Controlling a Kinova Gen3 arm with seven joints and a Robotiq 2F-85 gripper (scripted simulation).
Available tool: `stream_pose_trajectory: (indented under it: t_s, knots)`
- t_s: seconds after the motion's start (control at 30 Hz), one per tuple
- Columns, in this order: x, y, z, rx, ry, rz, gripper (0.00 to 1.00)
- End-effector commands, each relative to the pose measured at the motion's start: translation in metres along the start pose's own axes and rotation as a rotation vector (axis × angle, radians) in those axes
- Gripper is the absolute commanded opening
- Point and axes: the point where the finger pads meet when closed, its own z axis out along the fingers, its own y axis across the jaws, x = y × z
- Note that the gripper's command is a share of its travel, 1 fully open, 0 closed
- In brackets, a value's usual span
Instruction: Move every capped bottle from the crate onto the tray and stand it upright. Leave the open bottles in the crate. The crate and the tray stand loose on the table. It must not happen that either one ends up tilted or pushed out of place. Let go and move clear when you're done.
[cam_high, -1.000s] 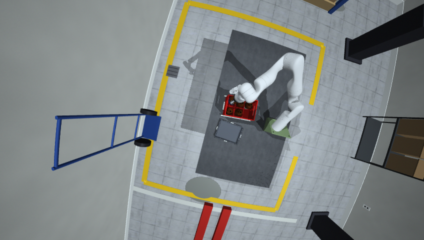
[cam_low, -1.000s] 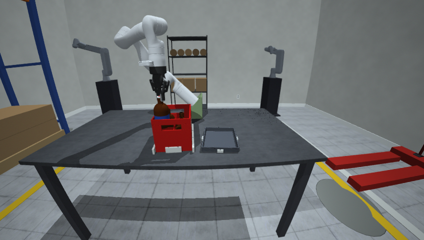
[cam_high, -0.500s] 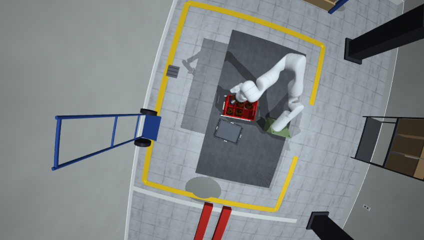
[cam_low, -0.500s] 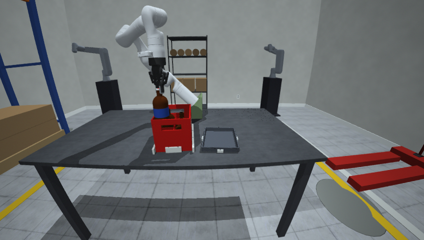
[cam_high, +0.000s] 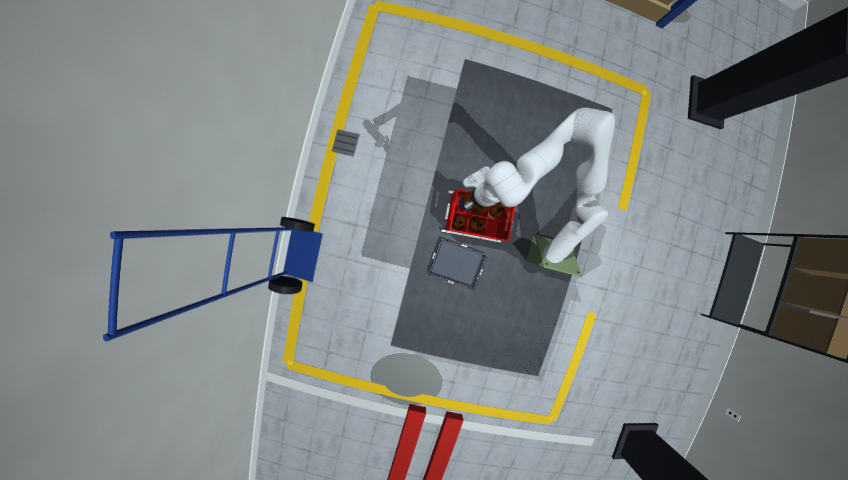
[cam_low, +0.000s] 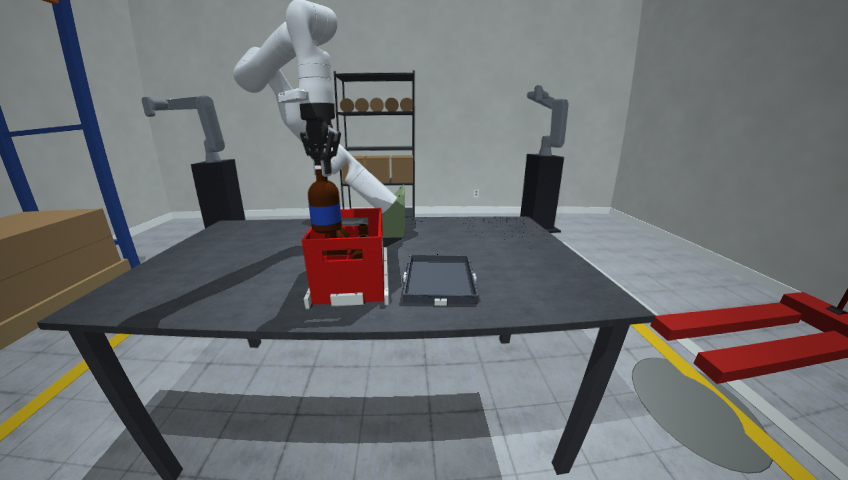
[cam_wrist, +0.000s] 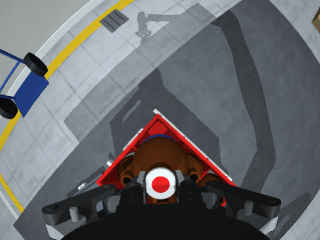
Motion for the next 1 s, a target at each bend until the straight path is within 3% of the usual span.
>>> stream_pose_trajectory:
  t_s: [0.0, 0.97]
  knots:
    - [-0.008, -0.001, -0.002, 0.002, 0.004, -0.008, 0.0]
    - [-0.075, -0.004, -0.003, 0.005, 0.002, -0.004, 0.0]
